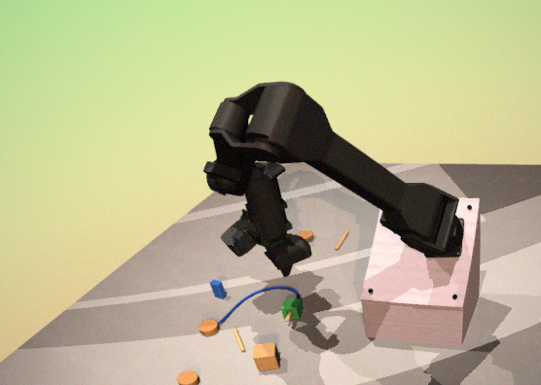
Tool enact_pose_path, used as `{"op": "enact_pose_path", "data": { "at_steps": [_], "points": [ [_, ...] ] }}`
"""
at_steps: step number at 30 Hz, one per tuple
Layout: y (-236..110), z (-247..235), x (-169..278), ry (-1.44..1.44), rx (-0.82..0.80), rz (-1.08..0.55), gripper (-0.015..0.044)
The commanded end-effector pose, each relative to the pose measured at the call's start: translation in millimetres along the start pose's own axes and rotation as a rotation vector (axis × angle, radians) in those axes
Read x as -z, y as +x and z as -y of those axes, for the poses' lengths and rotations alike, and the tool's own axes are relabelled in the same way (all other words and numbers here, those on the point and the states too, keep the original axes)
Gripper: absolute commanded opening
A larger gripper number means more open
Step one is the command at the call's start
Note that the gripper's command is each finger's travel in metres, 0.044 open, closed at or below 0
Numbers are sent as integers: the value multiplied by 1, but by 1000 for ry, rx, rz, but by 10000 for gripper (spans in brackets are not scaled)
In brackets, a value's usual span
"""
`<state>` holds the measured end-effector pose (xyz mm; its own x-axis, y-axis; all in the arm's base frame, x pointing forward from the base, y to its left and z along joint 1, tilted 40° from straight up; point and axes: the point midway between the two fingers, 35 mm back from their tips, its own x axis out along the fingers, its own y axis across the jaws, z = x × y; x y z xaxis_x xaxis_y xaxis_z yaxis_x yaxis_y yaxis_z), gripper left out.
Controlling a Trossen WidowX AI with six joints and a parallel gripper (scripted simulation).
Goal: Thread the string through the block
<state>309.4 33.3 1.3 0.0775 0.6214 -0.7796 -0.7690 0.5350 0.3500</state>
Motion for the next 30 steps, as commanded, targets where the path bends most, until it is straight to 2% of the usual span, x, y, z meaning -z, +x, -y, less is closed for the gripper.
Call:
{"op": "enact_pose_path", "data": {
  "at_steps": [1, 25, 30],
  "points": [
    [2, -14, -10, 757, -16, 0, 123],
    [3, -37, -23, 2179, -28, -33, 123],
    [3, -37, -23, 2222, -28, -34, 123]
  ]
}}
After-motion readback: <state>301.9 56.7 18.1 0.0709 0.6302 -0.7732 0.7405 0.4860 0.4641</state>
